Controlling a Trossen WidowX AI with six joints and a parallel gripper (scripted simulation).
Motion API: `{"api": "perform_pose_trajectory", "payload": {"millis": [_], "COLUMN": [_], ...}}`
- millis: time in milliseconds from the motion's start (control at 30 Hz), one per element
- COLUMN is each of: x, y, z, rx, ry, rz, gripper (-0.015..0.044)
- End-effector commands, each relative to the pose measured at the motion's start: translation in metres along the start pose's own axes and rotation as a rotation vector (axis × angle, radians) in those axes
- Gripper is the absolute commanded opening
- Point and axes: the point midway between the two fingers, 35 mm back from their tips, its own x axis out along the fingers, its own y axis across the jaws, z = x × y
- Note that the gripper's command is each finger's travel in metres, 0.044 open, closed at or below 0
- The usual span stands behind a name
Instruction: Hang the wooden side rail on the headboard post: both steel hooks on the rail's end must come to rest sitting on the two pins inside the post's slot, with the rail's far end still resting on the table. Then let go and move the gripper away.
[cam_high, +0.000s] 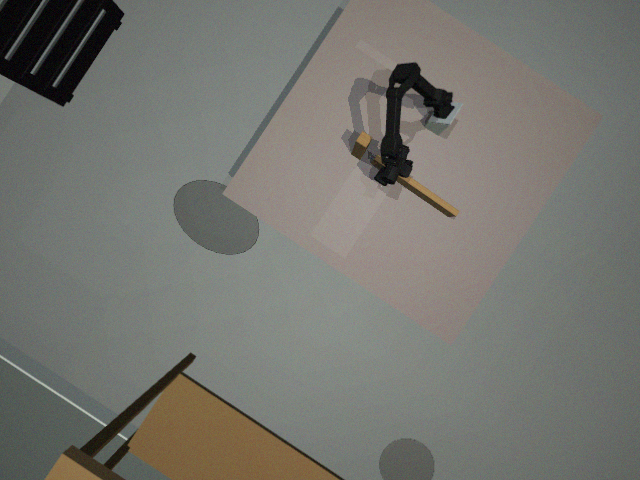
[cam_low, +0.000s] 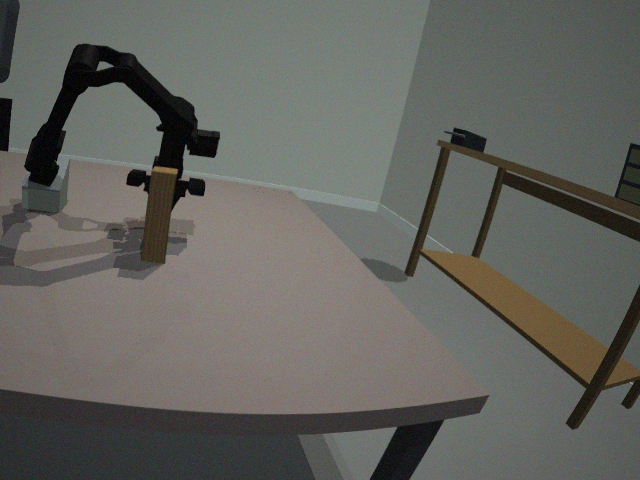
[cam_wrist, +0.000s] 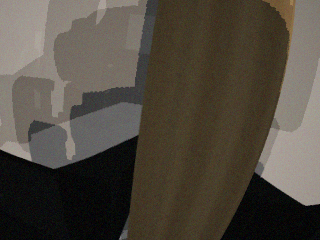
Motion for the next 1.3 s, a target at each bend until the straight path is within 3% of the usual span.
{"api": "perform_pose_trajectory", "payload": {"millis": [0,1267], "x": [-0.0038,-0.0101], "y": [-0.0004,-0.0004], "z": [0.0018,0.0019], "rx": [-0.007,-0.007], "ry": [-0.004,-0.004], "rz": [-0.006,-0.006], "gripper": [0.0,0.0]}}
